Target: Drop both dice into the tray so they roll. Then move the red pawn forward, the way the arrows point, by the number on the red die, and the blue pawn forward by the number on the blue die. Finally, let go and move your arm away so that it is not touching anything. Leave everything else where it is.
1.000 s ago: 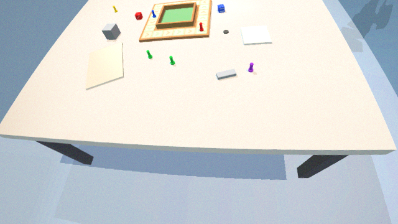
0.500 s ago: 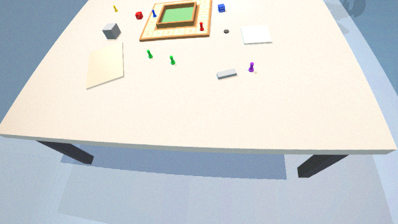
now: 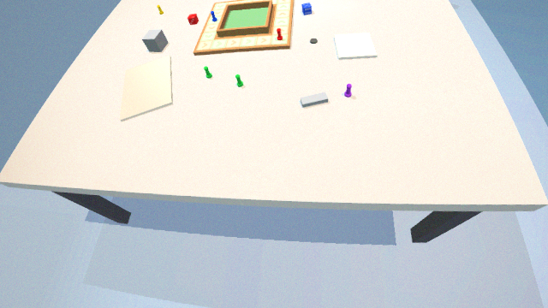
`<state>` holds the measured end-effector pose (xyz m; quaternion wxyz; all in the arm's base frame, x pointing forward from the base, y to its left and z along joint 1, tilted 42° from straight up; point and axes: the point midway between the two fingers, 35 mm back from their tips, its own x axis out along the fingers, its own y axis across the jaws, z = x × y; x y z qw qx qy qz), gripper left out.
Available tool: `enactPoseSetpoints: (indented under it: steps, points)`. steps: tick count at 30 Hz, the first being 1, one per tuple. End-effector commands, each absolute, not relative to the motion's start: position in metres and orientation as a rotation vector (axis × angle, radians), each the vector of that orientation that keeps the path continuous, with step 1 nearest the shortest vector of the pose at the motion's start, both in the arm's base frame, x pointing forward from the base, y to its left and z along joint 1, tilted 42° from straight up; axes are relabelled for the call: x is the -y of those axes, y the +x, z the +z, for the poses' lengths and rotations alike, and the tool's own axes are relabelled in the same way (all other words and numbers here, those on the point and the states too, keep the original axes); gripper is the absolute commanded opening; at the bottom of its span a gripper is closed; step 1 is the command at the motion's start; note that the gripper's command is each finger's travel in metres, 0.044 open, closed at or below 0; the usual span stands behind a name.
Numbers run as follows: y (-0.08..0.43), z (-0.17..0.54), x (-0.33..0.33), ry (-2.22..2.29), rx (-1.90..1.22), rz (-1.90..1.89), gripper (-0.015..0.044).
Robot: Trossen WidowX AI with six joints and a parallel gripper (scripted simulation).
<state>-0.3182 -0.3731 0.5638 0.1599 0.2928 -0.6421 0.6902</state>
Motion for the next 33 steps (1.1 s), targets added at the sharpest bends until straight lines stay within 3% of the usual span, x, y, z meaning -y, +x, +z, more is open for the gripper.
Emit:
enactPoseSetpoints:
  steps: [1,18,25,33]
  points:
    - [-0.301,0.538,0.417,0.957,1.928,2.016,0.0275]
    - [-0.171,0.383,0.572,1.516,2.394,2.211,0.0275]
    - [-0.120,0.335,0.596,1.681,2.534,2.236,0.0275]
    - [-0.021,0.237,0.617,1.957,2.891,2.160,0.0275]
